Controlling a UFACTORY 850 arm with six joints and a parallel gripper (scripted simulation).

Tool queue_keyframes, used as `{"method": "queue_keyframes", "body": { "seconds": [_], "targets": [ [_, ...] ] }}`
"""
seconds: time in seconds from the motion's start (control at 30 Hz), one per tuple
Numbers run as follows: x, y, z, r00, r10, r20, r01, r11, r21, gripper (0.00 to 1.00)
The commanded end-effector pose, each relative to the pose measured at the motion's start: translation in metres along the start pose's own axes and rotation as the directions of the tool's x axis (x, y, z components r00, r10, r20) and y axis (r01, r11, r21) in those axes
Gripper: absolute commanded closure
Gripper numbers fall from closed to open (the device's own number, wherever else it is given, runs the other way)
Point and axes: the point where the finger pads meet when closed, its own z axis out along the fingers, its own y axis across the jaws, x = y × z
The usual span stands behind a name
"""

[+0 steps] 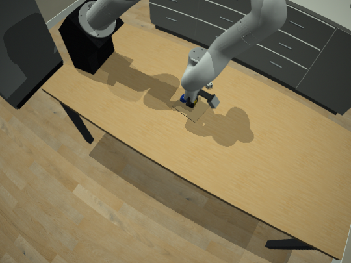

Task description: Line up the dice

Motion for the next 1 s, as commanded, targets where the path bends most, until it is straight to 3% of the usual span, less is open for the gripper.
{"method": "queue_keyframes", "body": {
  "seconds": [0.0,0.97],
  "targets": [
    [0.0003,0.0,-0.0002,1.0,0.0,-0.001,0.0,1.0,0.0,0.73],
    [0.0003,0.0,0.0024,1.0,0.0,-0.001,0.0,1.0,0.0,0.73]
  ]
}}
